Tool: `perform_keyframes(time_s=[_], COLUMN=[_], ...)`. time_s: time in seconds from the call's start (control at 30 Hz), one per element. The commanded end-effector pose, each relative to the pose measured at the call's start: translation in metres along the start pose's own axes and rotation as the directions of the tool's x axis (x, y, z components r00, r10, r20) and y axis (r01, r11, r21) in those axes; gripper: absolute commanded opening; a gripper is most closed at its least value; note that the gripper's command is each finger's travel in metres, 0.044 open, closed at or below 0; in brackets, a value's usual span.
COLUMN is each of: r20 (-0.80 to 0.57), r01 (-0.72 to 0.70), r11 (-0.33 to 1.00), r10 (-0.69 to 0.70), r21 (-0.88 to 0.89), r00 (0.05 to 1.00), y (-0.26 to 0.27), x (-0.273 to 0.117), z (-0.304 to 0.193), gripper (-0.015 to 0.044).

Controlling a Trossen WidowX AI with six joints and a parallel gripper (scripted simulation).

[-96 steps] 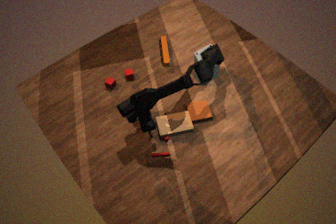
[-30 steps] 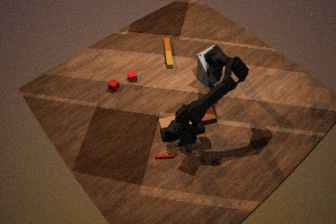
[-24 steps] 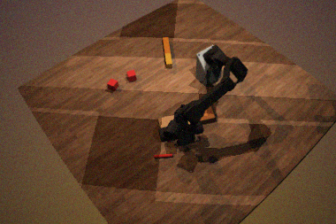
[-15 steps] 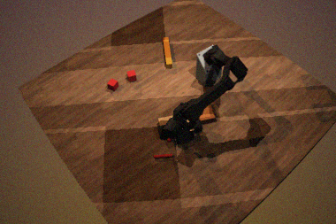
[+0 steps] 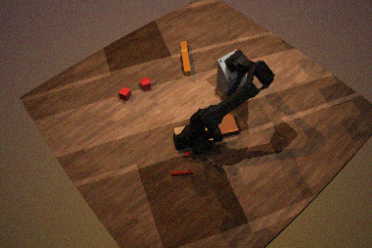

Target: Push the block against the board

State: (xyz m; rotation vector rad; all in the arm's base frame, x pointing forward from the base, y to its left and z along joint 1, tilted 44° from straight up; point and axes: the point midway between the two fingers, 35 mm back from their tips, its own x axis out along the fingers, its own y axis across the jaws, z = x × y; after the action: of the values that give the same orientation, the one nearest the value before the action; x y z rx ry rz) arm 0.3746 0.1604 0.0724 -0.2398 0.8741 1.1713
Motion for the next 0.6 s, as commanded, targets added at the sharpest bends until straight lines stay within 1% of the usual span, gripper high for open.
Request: perform_keyframes(time_s=[0.0,0.57], r20=[-0.012,-0.012], r01=[-0.005,-0.006], r11=[1.000,1.000], r10=[0.005,0.006], r21=[0.003,0.004], r00=[1.000,1.000], y=[0.002,0.004], x=[0.002,0.002], z=[-0.012,-0.036], gripper=[0.0000,0.0000])
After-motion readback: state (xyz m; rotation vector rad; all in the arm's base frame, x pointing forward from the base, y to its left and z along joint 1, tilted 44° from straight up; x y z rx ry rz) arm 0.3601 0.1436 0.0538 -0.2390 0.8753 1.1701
